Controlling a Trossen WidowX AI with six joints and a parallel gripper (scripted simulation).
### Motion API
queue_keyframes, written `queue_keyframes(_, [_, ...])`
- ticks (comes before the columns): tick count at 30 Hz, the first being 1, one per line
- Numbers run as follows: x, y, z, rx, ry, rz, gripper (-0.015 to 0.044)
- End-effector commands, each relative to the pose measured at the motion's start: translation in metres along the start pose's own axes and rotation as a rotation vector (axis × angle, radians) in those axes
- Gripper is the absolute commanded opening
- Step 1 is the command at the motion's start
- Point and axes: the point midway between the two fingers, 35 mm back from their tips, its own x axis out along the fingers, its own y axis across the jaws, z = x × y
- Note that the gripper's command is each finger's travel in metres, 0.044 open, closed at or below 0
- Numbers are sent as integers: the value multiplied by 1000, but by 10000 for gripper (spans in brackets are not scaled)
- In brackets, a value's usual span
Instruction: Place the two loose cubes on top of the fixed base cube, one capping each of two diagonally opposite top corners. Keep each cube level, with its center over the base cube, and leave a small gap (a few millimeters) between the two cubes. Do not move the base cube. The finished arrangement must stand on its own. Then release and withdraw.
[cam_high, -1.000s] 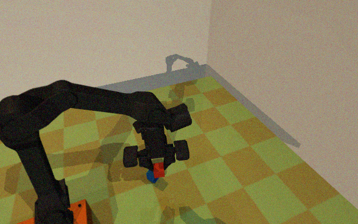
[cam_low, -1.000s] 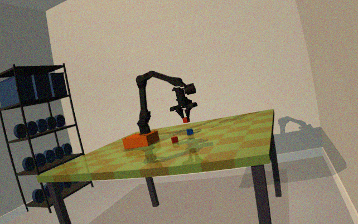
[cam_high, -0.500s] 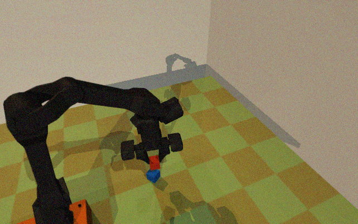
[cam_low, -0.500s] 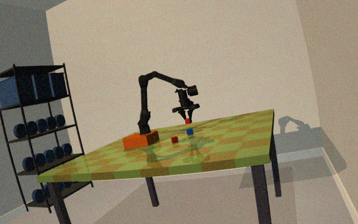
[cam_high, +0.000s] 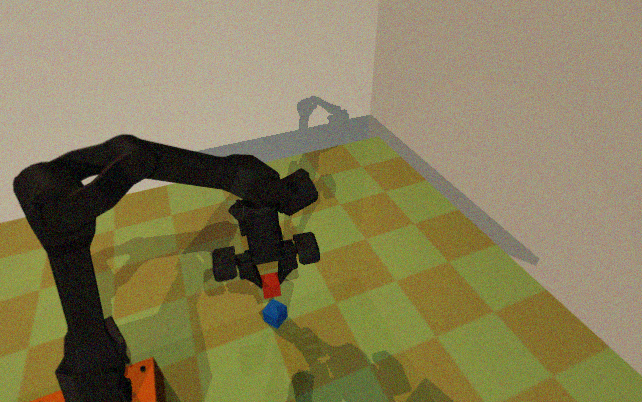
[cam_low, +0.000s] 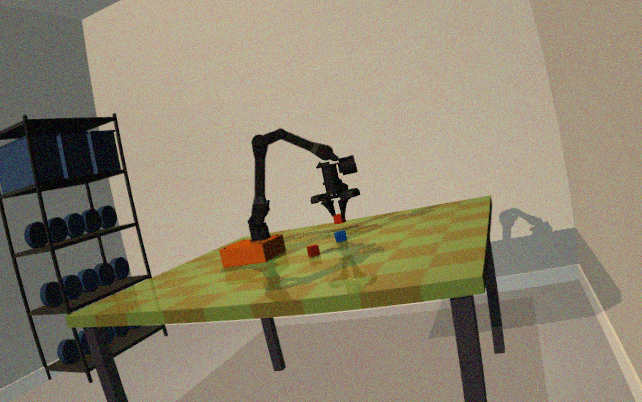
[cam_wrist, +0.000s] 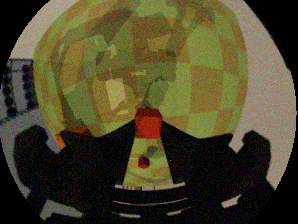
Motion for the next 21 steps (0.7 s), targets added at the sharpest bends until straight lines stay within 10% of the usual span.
queue_keyframes(1, [1, 0, 1, 4, 3, -2, 105])
queue_keyframes(21, [28, 0, 1, 5, 3, -2, 105])
